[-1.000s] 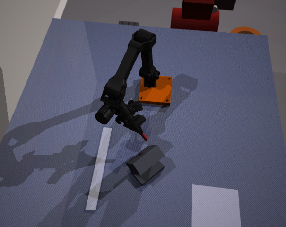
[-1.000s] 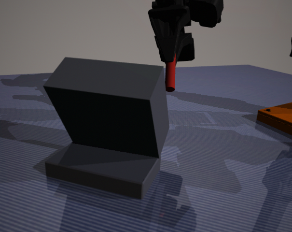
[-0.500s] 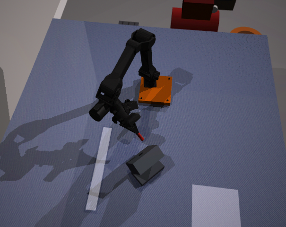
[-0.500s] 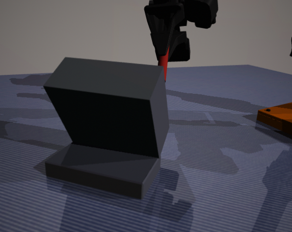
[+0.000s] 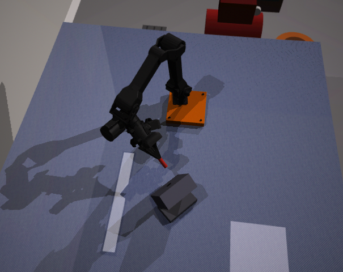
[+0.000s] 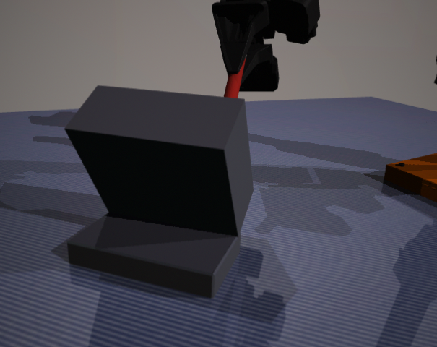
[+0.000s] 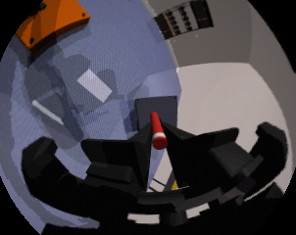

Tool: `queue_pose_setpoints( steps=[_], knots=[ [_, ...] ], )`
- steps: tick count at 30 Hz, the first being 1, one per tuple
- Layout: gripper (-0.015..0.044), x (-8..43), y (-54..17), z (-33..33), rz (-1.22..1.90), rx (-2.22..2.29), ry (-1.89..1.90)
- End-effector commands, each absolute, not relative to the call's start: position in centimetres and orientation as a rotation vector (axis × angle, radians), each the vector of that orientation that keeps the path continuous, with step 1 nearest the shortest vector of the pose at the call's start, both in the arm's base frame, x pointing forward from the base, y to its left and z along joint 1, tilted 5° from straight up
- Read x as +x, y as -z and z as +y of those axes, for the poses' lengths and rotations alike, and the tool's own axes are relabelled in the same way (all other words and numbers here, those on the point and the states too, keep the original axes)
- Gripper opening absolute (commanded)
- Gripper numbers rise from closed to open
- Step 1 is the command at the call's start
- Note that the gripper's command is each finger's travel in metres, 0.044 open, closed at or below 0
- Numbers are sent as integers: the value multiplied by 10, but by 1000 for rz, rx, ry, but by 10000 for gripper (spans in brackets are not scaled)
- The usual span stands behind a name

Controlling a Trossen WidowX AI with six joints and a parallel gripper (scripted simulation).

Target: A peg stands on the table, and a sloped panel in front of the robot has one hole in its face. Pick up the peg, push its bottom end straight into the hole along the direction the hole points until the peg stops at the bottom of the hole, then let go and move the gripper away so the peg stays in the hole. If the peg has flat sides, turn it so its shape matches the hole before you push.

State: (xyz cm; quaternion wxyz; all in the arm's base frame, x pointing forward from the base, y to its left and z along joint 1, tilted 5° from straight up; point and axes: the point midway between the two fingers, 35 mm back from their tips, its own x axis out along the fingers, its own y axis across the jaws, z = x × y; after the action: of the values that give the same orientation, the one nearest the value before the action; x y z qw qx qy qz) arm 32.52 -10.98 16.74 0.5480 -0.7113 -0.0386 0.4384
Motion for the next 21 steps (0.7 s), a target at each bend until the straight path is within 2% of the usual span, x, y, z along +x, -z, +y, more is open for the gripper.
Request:
queue_pose_setpoints(
  steps=[1, 21],
  knots=[
    [0, 324, -169, -114, -103, -1692, -1014],
    [0, 323, -172, -129, -131, -1711, -923]
  ],
)
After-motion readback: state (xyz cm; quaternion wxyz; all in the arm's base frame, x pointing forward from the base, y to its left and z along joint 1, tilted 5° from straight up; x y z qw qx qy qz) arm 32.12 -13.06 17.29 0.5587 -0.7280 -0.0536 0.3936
